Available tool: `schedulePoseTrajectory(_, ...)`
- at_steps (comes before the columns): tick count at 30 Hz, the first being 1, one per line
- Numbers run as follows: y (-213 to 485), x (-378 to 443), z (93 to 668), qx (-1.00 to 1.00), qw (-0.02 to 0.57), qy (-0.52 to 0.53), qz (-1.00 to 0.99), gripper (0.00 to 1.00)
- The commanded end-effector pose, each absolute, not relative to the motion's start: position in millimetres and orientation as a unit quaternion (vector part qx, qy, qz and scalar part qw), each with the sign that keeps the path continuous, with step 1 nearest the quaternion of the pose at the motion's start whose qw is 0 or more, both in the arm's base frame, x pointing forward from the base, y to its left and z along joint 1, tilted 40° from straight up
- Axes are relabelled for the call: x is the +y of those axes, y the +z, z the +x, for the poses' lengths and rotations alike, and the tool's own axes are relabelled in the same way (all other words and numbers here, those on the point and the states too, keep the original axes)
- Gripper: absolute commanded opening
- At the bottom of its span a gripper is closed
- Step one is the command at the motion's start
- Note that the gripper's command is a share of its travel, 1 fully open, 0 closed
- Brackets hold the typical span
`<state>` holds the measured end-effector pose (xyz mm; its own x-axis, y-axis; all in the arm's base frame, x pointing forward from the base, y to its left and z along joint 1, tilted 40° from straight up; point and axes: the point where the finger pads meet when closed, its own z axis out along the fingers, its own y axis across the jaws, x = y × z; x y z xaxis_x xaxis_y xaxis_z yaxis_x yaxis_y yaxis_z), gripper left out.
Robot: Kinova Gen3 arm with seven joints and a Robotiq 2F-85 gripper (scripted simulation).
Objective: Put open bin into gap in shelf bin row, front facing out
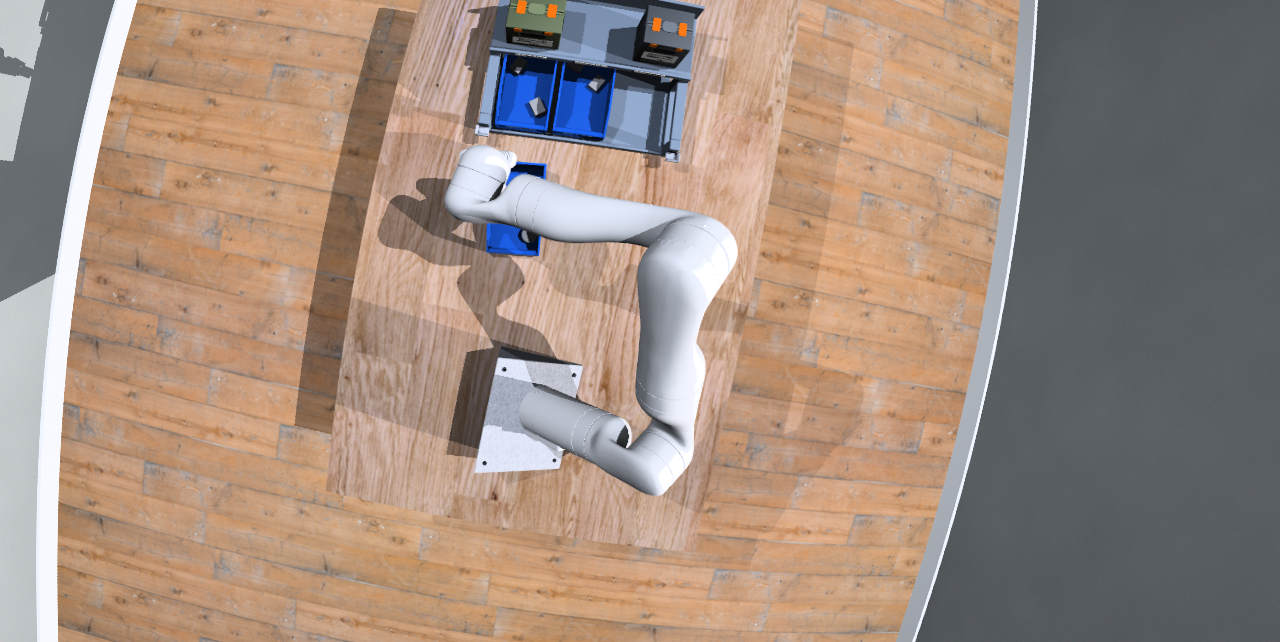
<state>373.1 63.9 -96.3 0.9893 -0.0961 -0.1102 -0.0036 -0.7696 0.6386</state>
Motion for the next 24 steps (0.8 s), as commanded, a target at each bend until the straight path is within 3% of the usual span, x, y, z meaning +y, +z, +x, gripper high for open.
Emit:
schedulePoseTrajectory(1,-99,62,373,-0.026,0.338,-0.067,0.938,0.35)
schedulePoseTrajectory(24,-114,50,370,-0.026,0.338,-0.067,0.938,0.35)
